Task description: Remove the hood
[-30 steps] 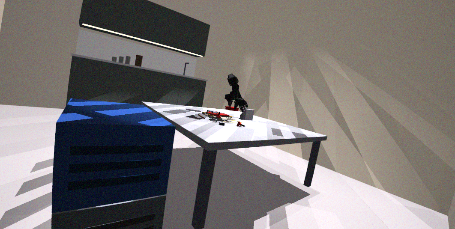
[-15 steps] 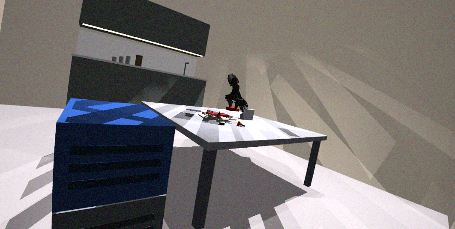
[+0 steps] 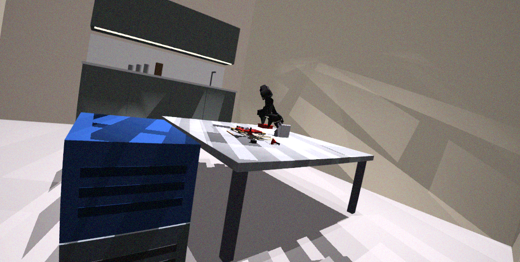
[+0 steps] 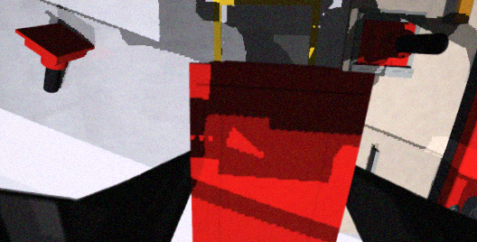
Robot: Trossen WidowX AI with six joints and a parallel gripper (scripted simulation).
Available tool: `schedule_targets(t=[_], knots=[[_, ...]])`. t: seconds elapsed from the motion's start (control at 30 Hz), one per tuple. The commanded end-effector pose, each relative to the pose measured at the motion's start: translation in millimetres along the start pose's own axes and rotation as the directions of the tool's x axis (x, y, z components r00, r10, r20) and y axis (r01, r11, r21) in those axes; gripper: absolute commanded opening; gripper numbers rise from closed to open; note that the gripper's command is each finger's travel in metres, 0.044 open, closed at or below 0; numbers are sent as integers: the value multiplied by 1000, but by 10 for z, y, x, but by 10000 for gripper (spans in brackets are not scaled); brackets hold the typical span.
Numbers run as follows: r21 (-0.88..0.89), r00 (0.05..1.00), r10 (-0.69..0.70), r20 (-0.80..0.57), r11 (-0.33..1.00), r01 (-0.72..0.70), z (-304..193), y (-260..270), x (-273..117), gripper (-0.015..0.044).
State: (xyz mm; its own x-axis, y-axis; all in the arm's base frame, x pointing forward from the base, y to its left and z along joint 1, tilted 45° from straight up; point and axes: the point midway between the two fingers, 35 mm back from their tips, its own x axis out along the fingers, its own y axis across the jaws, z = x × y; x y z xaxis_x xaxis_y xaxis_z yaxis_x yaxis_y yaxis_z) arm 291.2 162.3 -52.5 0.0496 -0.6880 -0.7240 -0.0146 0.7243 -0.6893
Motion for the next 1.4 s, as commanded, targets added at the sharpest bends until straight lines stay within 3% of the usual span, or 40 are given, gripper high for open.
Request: schedule_targets(t=[0.0,1.37], knots=[[-4,1000,-1,4,1000,1,7,1,30,0],[-4,1000,-2,5,1000,2,13,0,318,0]])
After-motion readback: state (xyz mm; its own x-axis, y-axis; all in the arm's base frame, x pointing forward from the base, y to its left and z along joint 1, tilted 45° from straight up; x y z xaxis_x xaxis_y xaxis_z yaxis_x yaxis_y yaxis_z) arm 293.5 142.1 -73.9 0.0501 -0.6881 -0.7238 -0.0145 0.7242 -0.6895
